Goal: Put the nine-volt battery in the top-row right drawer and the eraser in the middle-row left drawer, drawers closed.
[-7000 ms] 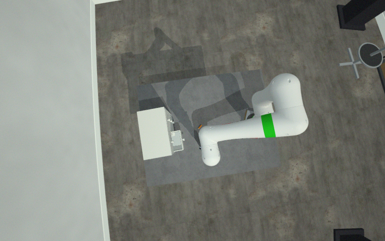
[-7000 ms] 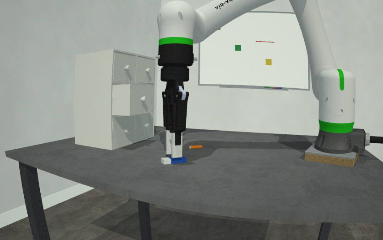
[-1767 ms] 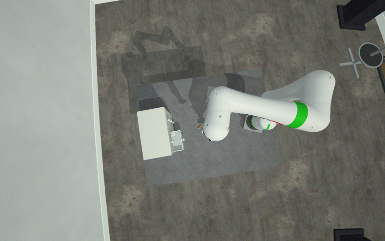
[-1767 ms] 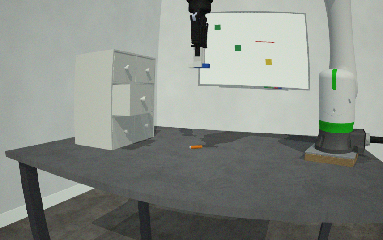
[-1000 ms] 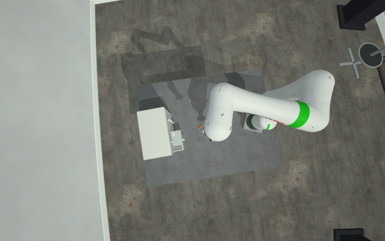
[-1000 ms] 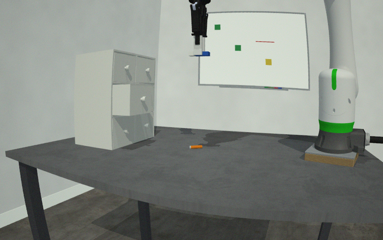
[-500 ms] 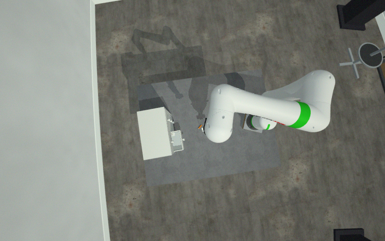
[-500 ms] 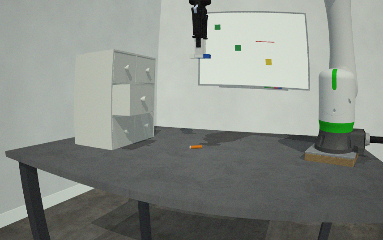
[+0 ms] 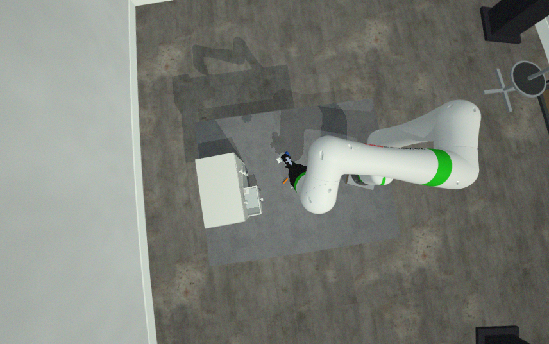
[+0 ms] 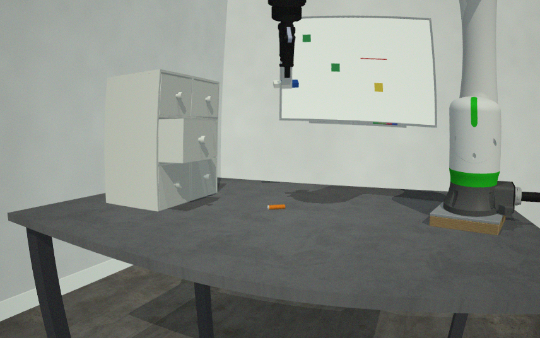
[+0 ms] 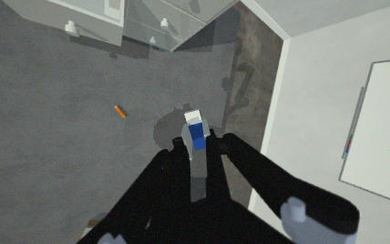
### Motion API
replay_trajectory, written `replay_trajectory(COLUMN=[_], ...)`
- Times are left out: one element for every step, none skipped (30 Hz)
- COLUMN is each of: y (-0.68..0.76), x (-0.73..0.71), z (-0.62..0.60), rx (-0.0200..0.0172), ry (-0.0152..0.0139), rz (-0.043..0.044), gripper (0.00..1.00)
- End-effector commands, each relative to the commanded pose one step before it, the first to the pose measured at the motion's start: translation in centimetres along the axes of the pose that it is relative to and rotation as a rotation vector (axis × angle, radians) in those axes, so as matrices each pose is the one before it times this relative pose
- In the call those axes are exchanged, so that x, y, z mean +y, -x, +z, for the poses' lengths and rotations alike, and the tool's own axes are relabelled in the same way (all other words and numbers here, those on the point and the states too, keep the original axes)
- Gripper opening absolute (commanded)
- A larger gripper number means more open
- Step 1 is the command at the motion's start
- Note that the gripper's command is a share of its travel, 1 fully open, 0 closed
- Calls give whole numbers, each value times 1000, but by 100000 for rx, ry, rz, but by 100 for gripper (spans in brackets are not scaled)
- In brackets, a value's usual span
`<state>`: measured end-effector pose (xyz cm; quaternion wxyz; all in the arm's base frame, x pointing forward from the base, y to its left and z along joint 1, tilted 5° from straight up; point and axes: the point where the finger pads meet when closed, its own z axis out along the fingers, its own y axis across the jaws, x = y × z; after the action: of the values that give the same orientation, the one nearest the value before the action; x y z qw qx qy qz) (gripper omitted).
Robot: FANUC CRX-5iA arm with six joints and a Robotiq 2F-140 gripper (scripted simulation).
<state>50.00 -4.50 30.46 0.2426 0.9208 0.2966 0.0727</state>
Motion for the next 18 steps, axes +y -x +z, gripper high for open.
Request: replay_trajectory(y=[322, 0, 190, 231, 170, 0, 121, 0, 87, 0, 39, 0, -24, 0, -100, 0, -187, 0], x=[2882, 0, 1991, 2076, 2171, 0, 2250, 0, 2320, 0, 2383, 0, 2434, 0, 2472, 0, 2495, 0], z=[1173, 0, 232, 168, -22, 0, -192, 0, -345, 0, -506, 0, -675, 0, -846, 0, -1015, 0], rx=[1979, 0, 194, -326, -388, 45, -525, -20, -566, -79, -597, -169, -619, -262, -636, -355, -662, 0], ry=[17328, 0, 10220, 5123, 2917, 4084, 3857, 4515, 3963, 4474, 3913, 4413, 3882, 4344, 3848, 4268, 3835, 0], rz=[-13417, 0, -9427, -5541, -3614, -3636, -4578, -4224, -4828, -4235, -4845, -4329, -4883, -4413, -4921, -4477, -4925, 0], gripper=[11, 11, 11, 11, 11, 11, 11, 11, 11, 11, 11, 11, 11, 11, 11, 11, 11, 11])
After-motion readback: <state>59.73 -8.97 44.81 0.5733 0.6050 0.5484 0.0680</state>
